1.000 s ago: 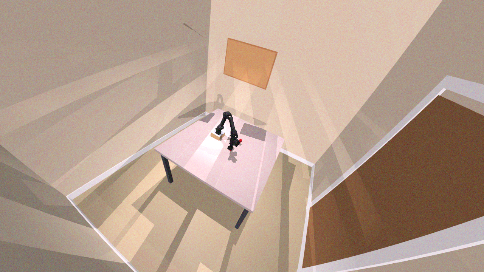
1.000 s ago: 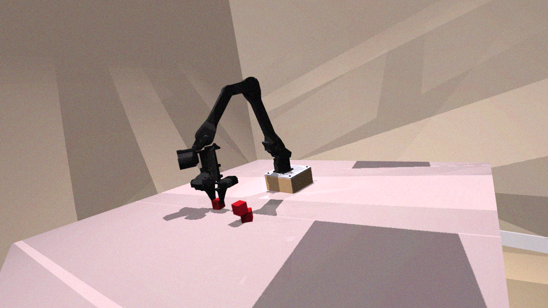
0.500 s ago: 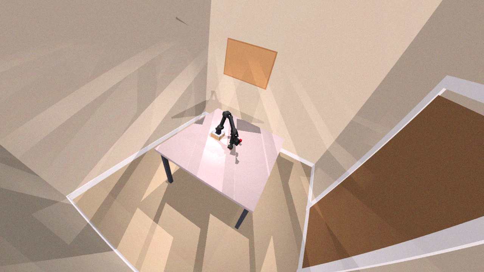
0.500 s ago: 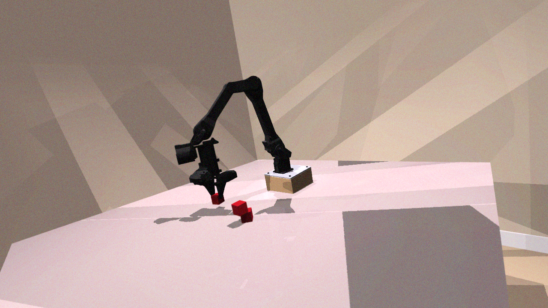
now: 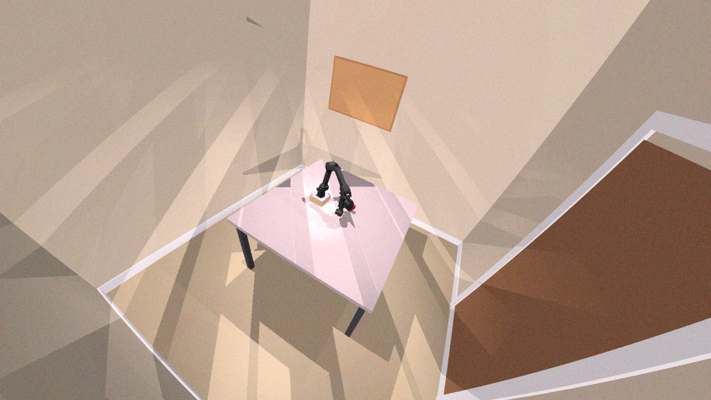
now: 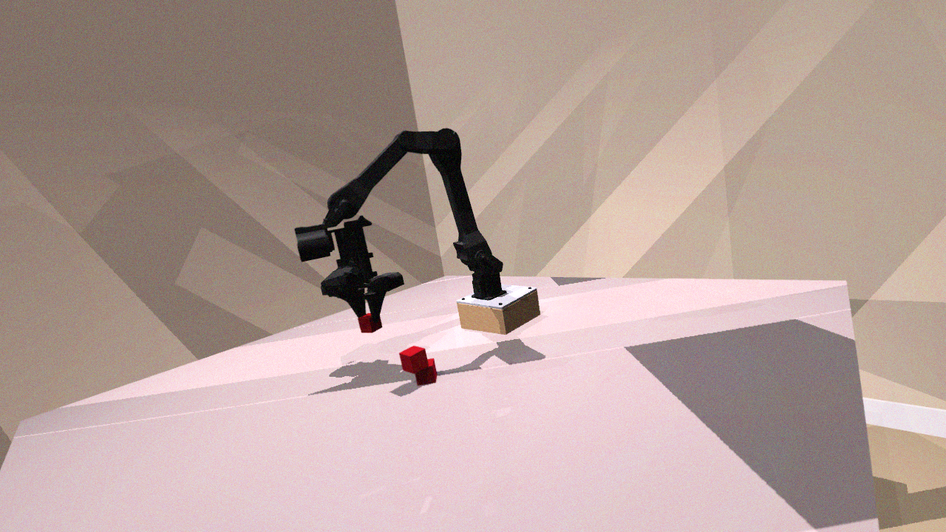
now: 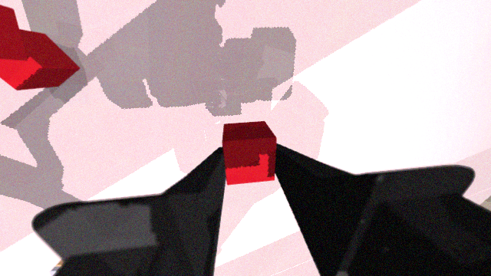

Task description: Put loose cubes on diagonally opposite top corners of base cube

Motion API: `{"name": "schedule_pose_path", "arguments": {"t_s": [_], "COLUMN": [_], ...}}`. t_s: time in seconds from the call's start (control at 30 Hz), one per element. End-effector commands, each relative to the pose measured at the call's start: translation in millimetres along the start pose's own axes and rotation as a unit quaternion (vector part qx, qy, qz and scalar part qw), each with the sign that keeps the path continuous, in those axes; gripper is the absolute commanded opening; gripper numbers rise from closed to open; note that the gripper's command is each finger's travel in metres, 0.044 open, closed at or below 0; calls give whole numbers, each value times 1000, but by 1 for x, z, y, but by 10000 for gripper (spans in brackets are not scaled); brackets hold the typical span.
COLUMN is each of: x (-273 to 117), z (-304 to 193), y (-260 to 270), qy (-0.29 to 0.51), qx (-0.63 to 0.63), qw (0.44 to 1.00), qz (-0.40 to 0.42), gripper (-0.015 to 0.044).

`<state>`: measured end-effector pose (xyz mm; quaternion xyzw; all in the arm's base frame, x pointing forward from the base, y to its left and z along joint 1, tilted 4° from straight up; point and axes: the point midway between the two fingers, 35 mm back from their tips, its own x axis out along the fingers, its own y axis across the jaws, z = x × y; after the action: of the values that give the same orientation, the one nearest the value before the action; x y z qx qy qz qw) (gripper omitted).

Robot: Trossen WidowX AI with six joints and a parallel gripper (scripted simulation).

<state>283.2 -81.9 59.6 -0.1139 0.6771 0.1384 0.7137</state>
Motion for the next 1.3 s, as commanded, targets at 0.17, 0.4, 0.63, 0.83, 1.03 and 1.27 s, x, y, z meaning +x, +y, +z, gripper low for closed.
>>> {"name": "schedule_pose_path", "arguments": {"t_s": [0.17,0.4,0.63,0.83,1.03,1.27], "x": [-33,-41,-40,-38,-37,-36], "z": [0,0,12,21,29,36], "y": [1,3,23,40,59,81], "qy": [-6,-6,-6,-6,-7,-7], "qx": [-3,-1,15,29,43,59], "qw": [1000,1000,1000,1000,999,998], "qz": [-2,-2,-2,-1,0,1], "gripper": [105,105,105,105,105,105]}}
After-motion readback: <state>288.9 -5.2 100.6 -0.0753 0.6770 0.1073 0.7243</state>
